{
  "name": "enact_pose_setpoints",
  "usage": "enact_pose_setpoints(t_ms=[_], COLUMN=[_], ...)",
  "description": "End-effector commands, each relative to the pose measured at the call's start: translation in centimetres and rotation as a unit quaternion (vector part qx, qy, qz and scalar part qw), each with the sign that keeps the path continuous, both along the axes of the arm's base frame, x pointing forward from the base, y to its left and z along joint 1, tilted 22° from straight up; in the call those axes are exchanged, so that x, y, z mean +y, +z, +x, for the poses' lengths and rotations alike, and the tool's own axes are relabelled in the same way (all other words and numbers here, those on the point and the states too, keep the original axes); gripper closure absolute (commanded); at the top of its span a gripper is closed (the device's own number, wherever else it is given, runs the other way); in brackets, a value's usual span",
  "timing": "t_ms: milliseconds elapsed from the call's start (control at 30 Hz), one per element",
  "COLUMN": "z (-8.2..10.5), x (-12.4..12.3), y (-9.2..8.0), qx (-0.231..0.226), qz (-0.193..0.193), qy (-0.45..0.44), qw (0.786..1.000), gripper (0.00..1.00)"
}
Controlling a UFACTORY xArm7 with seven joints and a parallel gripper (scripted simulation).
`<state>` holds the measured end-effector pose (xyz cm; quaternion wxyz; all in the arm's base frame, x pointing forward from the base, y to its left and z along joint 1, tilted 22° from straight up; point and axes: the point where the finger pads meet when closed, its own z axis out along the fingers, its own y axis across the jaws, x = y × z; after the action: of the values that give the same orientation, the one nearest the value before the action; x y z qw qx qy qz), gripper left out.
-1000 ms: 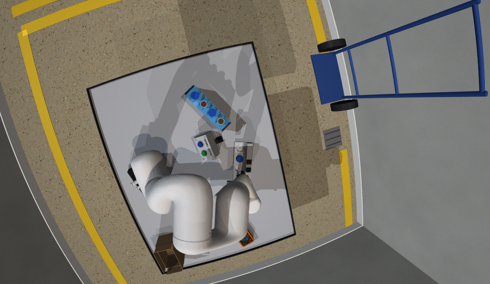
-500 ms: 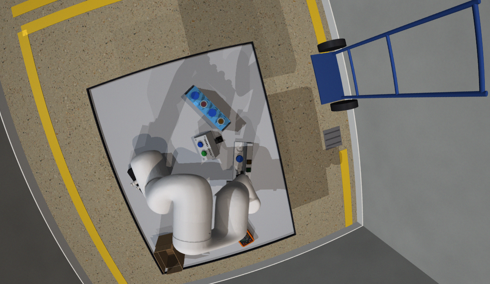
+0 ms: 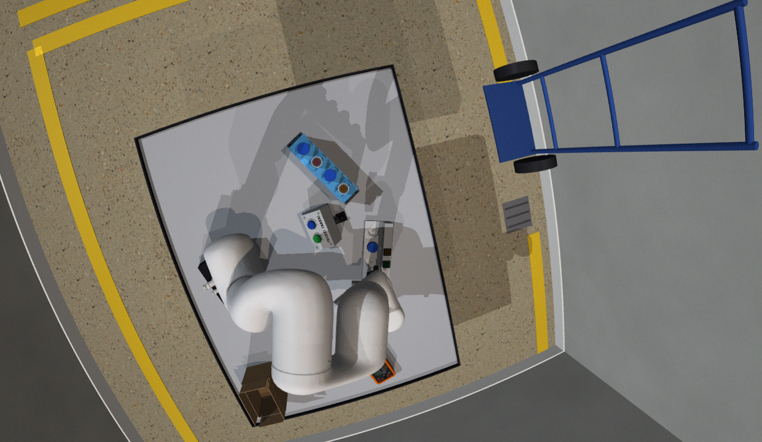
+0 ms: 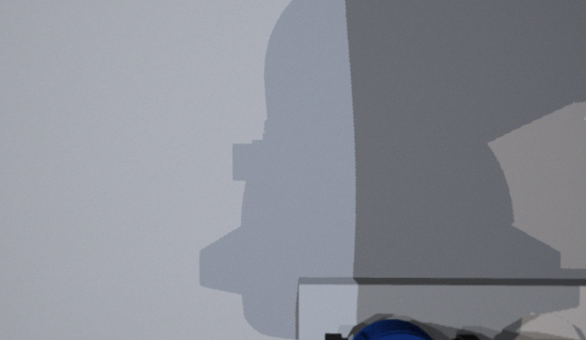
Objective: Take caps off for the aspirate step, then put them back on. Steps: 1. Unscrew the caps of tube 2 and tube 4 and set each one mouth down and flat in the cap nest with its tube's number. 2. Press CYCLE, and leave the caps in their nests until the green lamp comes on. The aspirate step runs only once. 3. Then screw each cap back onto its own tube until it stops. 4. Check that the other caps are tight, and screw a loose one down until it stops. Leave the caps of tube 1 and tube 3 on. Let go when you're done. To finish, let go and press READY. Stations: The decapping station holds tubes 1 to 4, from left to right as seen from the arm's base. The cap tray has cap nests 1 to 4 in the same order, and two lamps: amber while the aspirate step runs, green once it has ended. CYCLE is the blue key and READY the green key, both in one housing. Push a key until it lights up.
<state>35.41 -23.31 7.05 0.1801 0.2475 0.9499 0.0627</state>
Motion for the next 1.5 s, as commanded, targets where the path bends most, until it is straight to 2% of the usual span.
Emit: enact_pose_setpoints(t_ms=[0,467,500,967,1367,1467], z=[0.2,0.3,0.3,0.3,-2.0,-2.1], x=[-0.1,-0.1,-0.1,-0.1,-0.3,-0.3], y=[-0.2,-0.5,-0.5,-0.5,5.1,5.6], qx=[-0.001,-0.001,-0.001,-0.001,-0.001,-0.001], qz=[-0.001,-0.001,-0.001,-0.001,-0.001,-0.001], qy=[-0.001,-0.001,-0.001,-0.001,0.000,0.000], qw=[1.000,1.000,1.000,1.000,1.000,1.000], gripper=[1.00,1.00,0.54,0.54,0.54,0.54])
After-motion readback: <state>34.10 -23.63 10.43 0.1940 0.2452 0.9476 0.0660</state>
